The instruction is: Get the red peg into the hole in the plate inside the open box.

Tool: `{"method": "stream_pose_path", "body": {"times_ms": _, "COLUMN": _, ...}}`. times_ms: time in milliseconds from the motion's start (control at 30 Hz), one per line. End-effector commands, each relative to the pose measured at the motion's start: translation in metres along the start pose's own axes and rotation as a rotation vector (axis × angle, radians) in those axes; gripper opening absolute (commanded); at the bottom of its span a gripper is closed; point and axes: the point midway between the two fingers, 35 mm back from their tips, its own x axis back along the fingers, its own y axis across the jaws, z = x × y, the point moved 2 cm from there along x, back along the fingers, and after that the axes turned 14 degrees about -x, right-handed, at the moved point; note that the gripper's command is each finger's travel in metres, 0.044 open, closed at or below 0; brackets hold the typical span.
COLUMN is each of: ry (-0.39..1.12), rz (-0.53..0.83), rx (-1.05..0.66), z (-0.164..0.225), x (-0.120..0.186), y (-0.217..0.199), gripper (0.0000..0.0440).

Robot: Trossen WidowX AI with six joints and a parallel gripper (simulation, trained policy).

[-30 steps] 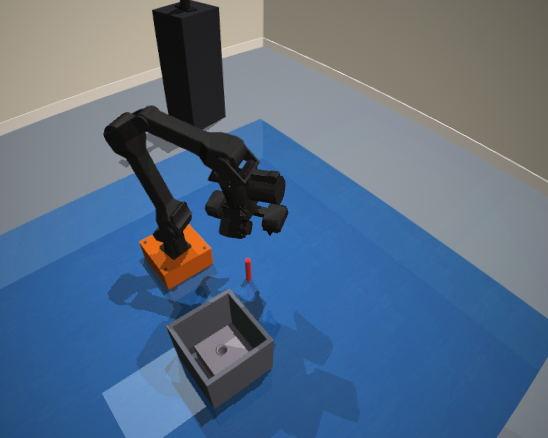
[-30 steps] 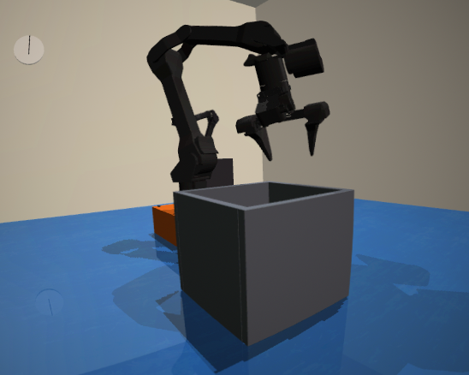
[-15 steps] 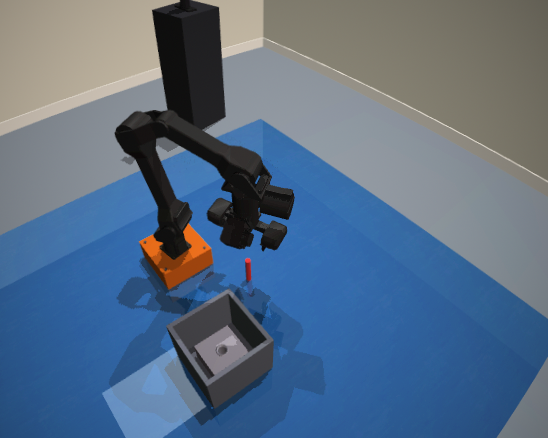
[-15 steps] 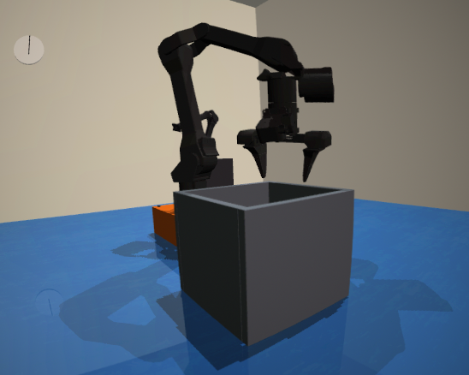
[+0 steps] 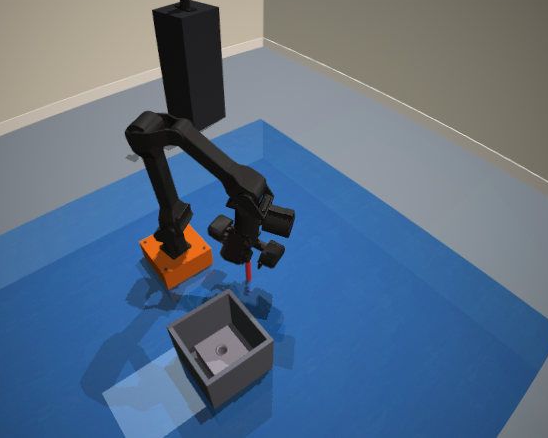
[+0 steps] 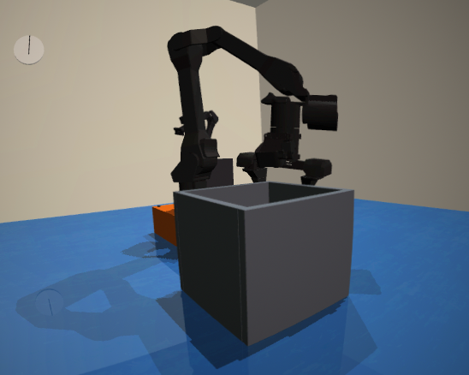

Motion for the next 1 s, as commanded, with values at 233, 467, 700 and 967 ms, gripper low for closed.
{"method": "stream_pose_path", "body": {"times_ms": 233, "ry": -0.031, "rz": -0.005, "rx": -0.03, "z": -0.005, "x": -0.029, "y": 0.003, "gripper": 0.036}}
{"method": "stream_pose_path", "body": {"times_ms": 467, "ry": -0.02, "rz": -0.012, "rx": -0.013, "z": -0.001, "x": -0.043, "y": 0.01, "gripper": 0.0184}}
{"method": "stream_pose_path", "body": {"times_ms": 700, "ry": -0.002, "rz": -0.022, "rx": 0.027, "z": 0.005, "x": -0.049, "y": 0.018, "gripper": 0.0018}}
{"method": "stream_pose_path", "body": {"times_ms": 967, "ry": 0.014, "rz": -0.081, "rx": 0.014, "z": 0.003, "x": -0.036, "y": 0.027, "gripper": 0.0}}
